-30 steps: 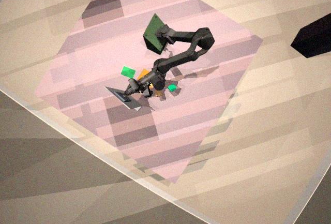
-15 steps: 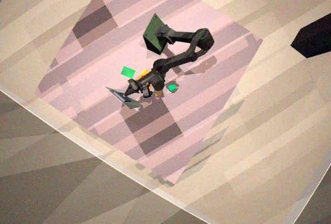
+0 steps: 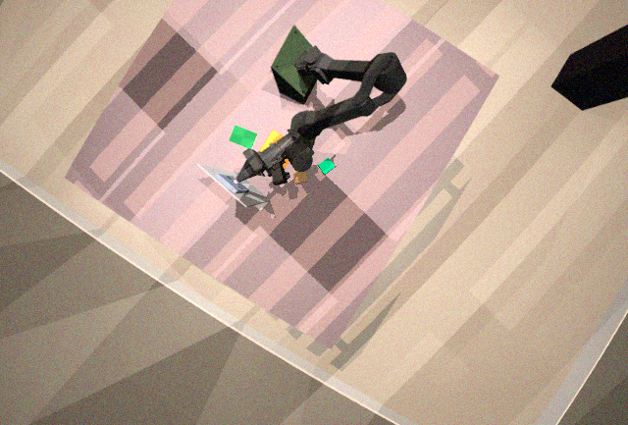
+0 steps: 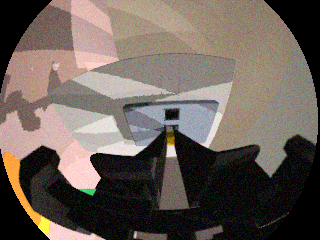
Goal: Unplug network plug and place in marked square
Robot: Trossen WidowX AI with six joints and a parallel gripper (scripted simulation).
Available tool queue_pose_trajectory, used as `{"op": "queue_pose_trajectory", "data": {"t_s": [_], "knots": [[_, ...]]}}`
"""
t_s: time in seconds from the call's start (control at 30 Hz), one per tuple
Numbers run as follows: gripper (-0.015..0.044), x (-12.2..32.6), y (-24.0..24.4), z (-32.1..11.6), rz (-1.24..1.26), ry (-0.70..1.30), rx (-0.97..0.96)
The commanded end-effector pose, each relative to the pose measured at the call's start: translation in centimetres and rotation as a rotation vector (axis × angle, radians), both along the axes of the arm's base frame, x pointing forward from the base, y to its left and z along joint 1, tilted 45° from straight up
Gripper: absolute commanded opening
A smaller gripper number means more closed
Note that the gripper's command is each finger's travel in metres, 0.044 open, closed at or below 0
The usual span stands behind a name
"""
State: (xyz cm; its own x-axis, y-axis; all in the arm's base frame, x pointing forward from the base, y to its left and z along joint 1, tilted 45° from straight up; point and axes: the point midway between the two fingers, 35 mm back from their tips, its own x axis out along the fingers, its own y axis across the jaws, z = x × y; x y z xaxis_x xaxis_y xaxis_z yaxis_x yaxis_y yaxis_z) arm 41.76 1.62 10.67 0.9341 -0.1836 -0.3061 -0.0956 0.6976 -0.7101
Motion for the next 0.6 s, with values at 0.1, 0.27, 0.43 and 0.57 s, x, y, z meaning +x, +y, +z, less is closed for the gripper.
{"op": "queue_pose_trajectory", "data": {"t_s": [0.1,0.27,0.43,0.57], "knots": [[0.0000,-0.59,0.02,0.04,0.001,0.004,-0.004],[0.0000,-0.87,0.04,0.09,0.001,0.004,-0.004],[0.0000,-1.16,0.05,0.14,0.001,0.004,-0.004],[0.0000,-1.38,0.06,0.18,0.001,0.004,-0.004]]}}
